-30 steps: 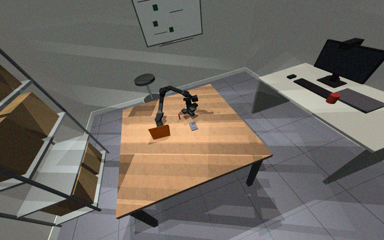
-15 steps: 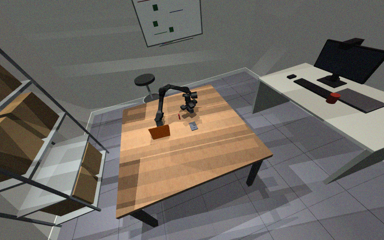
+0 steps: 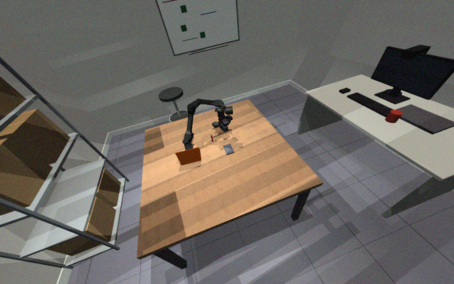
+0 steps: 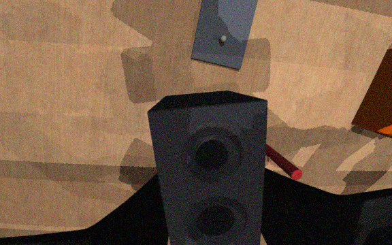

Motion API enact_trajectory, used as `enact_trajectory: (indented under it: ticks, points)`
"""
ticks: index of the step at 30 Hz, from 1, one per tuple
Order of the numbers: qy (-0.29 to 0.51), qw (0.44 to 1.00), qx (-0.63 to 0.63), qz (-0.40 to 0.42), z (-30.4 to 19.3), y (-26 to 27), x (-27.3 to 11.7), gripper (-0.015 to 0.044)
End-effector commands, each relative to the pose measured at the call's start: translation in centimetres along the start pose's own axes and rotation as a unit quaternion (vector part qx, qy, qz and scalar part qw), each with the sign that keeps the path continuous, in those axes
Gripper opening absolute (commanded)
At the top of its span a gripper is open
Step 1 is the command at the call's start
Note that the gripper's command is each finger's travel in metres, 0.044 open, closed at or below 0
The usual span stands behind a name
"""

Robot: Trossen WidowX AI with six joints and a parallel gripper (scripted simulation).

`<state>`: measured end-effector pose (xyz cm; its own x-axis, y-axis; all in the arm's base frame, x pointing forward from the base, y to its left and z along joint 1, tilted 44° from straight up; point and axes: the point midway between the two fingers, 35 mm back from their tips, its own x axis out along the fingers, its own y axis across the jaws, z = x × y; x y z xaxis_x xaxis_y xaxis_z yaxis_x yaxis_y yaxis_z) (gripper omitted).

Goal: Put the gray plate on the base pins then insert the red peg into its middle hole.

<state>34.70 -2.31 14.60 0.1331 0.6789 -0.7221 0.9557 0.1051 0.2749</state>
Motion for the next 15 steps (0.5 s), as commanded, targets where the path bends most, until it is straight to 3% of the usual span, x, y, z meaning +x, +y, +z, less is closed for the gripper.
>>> enact_trajectory:
  ticks: [1,15]
  points:
    - [0.000,1.000,0.009,0.001,1.1,-0.2,0.4,0.0000]
    - [-0.001,0.999,0.049,0.001,5.1,-1.2,2.5,0.0000]
